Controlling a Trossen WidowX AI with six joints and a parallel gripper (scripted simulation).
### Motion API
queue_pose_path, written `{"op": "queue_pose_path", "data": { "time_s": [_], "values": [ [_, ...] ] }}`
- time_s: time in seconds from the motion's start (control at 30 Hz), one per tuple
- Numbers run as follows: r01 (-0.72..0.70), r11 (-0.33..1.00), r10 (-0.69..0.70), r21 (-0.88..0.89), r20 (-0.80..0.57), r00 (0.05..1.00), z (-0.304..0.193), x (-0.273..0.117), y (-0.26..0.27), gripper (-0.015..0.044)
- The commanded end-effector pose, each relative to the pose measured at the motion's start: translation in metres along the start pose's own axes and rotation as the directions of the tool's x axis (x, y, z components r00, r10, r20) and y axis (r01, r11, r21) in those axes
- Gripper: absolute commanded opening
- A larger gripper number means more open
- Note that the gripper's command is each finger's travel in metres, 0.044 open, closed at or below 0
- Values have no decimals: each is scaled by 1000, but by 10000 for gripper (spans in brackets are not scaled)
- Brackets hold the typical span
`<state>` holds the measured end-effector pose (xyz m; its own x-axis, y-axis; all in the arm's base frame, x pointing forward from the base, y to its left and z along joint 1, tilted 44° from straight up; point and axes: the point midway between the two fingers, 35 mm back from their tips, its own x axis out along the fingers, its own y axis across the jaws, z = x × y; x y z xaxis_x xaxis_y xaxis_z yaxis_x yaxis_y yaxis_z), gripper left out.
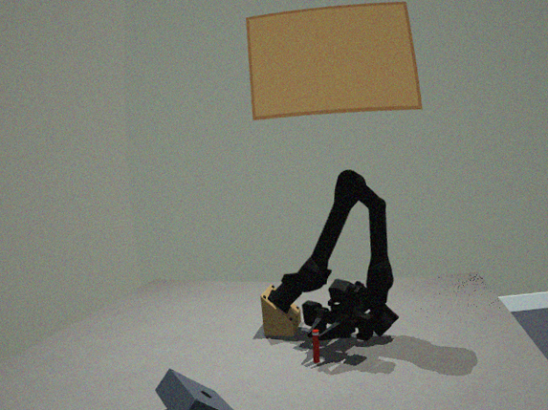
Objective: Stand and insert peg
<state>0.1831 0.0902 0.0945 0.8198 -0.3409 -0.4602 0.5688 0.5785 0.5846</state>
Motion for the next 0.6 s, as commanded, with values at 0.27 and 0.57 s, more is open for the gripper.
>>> {"op": "queue_pose_path", "data": {
  "time_s": [0.27,0.57],
  "values": [
    [0,1000,0,-1,0,1000,0,0,0,130],
    [0,1000,0,-1,0,1000,0,0,0,366]
  ]
}}
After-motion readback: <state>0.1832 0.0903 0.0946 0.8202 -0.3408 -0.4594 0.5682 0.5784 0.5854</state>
